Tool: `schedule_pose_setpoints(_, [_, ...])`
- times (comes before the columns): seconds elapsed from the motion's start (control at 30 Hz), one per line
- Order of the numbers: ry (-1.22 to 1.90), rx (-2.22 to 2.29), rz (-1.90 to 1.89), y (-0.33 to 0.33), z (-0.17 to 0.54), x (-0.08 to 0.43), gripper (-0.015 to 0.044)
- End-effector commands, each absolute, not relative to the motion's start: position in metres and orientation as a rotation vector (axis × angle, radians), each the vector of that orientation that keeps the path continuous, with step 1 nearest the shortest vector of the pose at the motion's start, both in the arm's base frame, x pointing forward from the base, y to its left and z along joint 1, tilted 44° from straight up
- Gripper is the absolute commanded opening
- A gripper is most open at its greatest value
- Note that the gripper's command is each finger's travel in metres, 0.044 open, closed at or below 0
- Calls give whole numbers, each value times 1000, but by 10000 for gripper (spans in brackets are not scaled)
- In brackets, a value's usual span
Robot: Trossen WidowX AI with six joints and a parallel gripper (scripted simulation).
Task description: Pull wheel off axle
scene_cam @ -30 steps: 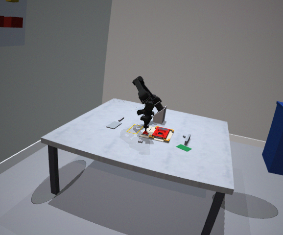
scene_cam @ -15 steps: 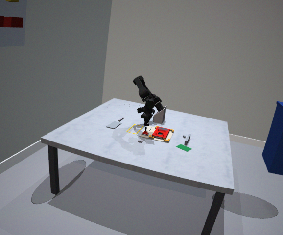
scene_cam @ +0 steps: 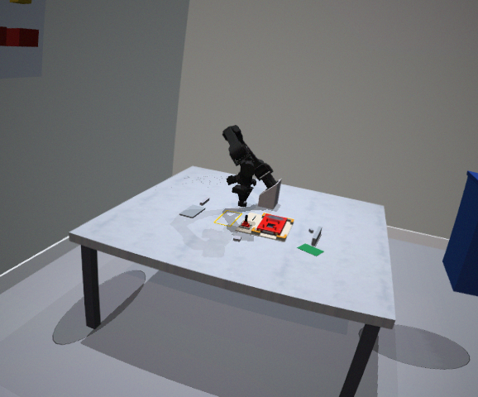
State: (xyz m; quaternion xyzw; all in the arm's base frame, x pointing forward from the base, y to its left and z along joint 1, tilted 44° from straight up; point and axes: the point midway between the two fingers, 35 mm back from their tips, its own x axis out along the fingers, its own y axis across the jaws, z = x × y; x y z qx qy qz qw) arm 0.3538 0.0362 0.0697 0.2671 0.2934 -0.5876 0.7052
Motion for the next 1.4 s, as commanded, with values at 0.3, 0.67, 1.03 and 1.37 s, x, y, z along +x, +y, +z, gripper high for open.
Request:
schedule_pose_setpoints(0.3, [653, 583, -1310, 0, 103, 329, 0])
schedule_pose_setpoints(0.67, [651, 582, -1313, -23, 121, 309, 0])
schedule_pose_setpoints(1.03, [651, 583, -1313, -41, 100, 314, 0])
schedule_pose_setpoints(1.37, [650, 583, -1313, -77, 62, 322, 0])
